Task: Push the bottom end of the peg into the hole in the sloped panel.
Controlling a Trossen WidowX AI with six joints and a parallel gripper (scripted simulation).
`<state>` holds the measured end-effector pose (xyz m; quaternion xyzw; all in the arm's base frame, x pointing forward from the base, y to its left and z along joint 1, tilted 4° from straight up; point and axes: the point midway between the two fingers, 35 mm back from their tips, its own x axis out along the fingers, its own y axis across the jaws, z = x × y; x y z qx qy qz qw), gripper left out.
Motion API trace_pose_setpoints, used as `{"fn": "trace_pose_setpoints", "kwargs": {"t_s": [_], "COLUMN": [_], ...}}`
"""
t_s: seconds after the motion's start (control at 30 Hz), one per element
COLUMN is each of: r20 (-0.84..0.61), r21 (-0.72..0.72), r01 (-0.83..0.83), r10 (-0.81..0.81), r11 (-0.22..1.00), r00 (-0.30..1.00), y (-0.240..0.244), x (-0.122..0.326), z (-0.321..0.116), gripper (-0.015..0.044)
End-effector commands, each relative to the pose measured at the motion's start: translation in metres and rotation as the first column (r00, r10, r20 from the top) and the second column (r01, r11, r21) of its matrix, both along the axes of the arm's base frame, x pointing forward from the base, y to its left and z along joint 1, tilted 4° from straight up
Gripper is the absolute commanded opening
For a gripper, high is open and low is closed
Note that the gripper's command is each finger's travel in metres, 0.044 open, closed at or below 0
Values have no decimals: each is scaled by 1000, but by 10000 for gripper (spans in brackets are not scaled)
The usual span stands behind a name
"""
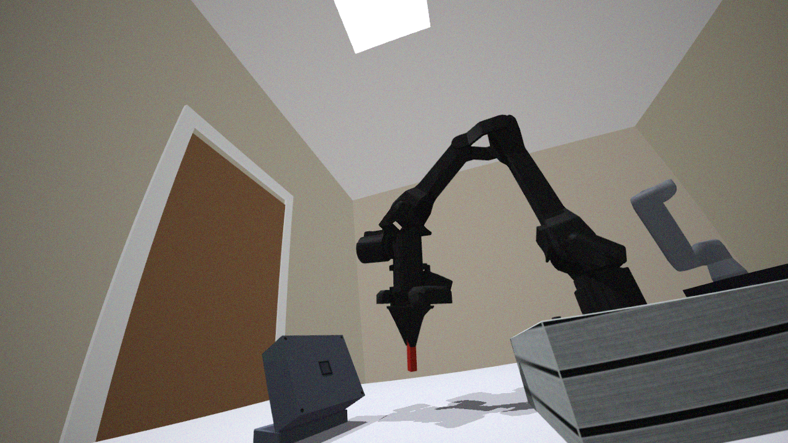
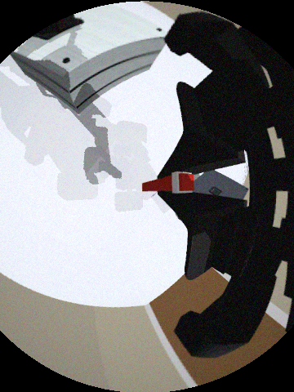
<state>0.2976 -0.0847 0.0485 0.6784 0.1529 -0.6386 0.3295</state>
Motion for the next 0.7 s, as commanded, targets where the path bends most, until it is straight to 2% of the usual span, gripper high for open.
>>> {"fn": "trace_pose_setpoints", "kwargs": {"t_s": [0.0,0.67], "r20": [13,89], "r21": [-24,-118], "r01": [-30,-129], "r10": [30,140], "r11": [999,984], "r00": [999,986], "y": [4,20], "x": [2,11], "z": [-2,-10], "gripper": [0,0]}}
